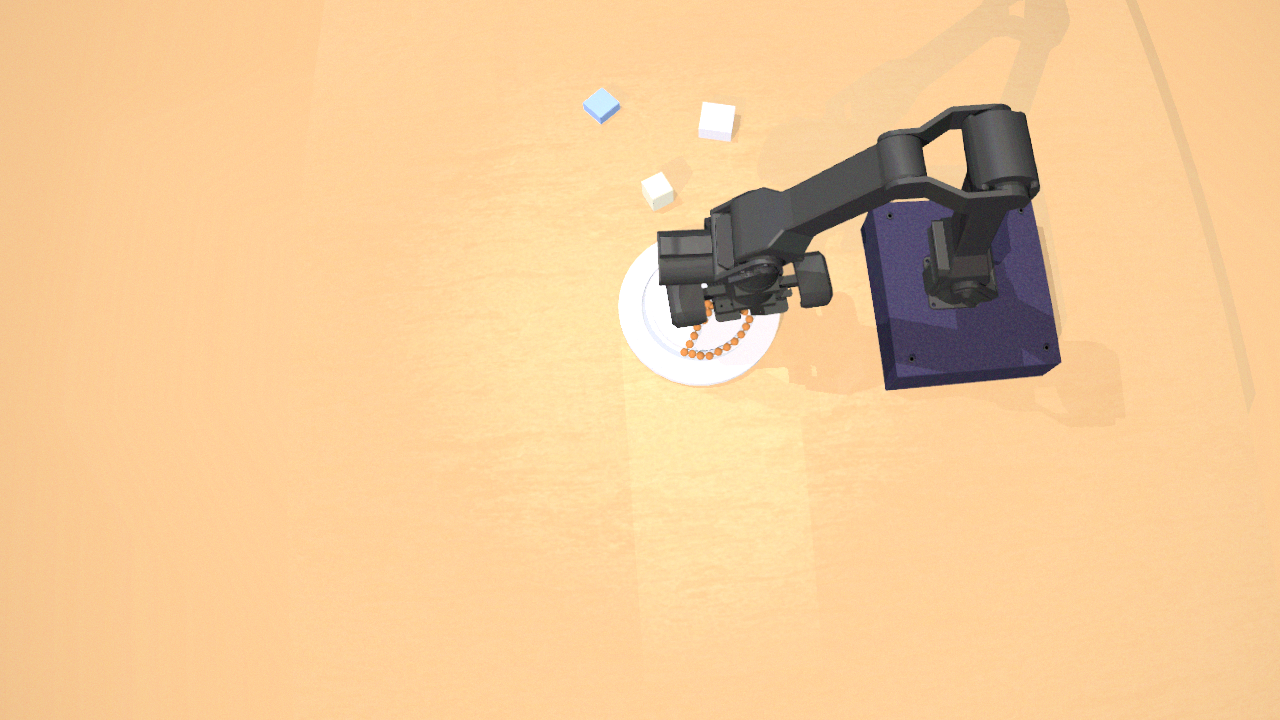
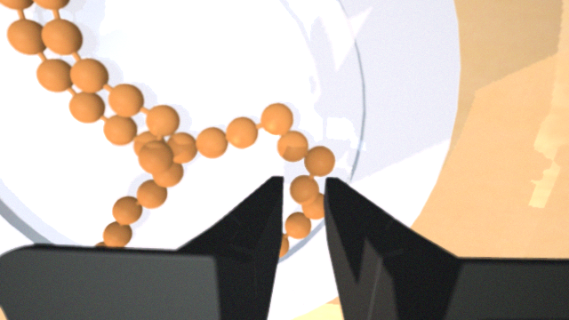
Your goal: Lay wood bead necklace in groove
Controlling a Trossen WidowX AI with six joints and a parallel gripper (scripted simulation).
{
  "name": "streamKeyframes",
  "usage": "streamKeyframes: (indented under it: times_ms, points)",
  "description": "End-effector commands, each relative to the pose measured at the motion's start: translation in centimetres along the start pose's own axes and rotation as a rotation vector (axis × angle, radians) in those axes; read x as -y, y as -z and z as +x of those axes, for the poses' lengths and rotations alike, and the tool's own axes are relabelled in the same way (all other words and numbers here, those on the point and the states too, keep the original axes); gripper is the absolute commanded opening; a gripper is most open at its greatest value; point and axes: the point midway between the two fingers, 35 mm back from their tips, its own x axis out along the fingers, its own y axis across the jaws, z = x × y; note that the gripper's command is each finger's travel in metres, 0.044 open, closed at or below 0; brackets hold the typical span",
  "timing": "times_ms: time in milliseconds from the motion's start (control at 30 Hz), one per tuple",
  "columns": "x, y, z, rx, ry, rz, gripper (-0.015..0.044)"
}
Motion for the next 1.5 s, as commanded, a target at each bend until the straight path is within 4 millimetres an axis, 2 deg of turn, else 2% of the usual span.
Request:
streamKeyframes:
  times_ms: [0, 1467]
  points:
    - [-0.04, 0.00, -0.04, 0.000, -0.001, 0.000, 0.0000]
    - [0.03, -0.02, -0.43, 0.002, 0.000, 0.001, 0.0000]
